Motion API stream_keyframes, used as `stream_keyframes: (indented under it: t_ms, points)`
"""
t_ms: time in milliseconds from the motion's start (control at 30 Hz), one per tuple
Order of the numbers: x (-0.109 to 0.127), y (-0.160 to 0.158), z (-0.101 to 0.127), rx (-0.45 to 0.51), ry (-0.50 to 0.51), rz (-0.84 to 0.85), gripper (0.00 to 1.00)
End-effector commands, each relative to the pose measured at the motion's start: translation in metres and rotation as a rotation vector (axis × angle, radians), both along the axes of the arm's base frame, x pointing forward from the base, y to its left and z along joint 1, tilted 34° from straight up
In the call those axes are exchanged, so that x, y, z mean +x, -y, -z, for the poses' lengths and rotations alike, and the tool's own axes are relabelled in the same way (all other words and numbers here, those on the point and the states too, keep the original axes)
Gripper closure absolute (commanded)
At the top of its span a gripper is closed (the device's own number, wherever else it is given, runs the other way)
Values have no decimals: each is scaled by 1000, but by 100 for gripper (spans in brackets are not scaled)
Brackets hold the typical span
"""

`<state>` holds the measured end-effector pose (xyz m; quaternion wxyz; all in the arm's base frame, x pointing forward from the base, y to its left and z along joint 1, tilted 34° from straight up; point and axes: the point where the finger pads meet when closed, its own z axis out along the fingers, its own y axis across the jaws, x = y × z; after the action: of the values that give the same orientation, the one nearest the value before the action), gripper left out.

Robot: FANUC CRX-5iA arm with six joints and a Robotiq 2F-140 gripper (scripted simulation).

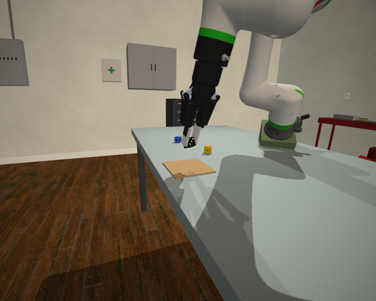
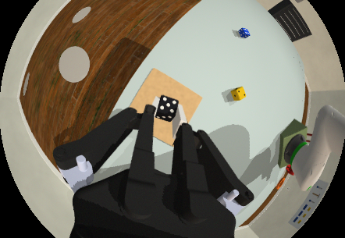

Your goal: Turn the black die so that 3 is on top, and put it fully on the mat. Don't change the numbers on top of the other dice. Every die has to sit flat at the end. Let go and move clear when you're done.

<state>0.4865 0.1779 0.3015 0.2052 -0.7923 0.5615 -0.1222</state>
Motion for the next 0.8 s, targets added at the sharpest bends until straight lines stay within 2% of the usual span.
stream_keyframes:
  t_ms: [0, 233, 467, 767]
  points:
    - [1, 3, 0, 55, -29, -40, 76]
    - [0, 7, 4, 83, -55, -54, 76]
    - [1, 8, 4, 243, -108, -141, 76]
    - [4, 11, 2, 279, -108, -161, 76]
